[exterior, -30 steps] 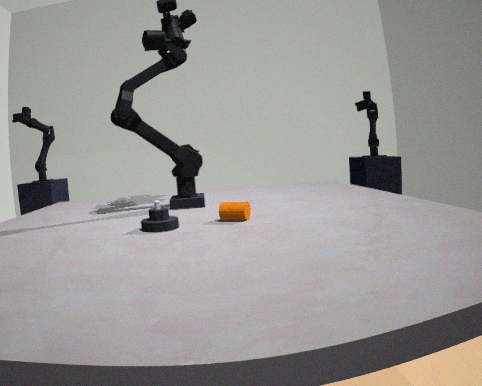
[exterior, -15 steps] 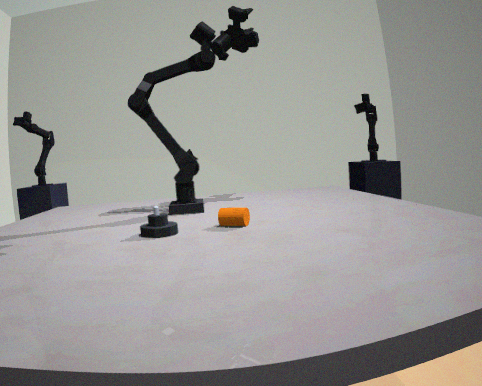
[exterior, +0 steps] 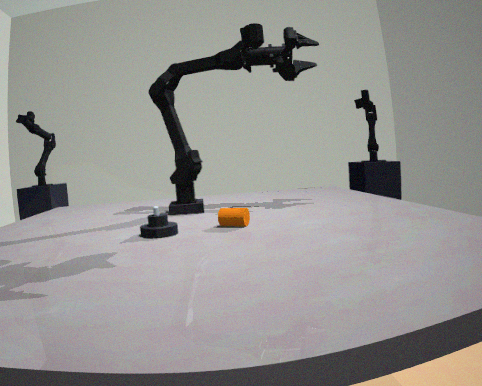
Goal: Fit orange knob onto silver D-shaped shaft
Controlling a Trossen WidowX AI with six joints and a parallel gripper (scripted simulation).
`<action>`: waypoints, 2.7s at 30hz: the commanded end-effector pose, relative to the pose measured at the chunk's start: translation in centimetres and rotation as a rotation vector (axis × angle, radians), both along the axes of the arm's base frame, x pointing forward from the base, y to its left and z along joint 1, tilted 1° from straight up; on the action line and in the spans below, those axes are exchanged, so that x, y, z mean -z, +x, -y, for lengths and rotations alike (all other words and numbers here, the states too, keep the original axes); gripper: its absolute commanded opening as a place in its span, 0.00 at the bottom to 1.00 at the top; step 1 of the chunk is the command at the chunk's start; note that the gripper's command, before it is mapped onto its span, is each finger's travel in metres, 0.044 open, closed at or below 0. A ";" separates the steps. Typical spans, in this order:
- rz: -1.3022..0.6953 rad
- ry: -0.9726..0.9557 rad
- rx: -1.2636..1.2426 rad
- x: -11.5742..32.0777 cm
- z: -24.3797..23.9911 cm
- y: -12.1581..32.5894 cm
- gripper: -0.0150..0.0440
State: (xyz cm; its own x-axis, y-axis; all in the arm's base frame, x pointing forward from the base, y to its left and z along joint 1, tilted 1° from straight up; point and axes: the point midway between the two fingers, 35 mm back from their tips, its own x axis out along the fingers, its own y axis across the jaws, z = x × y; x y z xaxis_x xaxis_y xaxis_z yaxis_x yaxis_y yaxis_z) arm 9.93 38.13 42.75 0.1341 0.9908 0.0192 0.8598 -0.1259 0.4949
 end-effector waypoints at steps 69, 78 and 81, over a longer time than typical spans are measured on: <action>-0.830 -1.548 0.688 40.2 23.6 19.3 1.00; -0.830 -1.548 0.688 40.2 23.6 19.3 0.66; -0.830 -1.548 0.688 40.2 23.6 19.3 0.66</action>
State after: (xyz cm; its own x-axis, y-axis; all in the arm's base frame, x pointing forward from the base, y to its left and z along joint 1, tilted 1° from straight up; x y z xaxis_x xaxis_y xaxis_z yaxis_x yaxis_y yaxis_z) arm 29.15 14.51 2.58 -0.0363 -0.1542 -0.9874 0.9068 -0.4204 0.0323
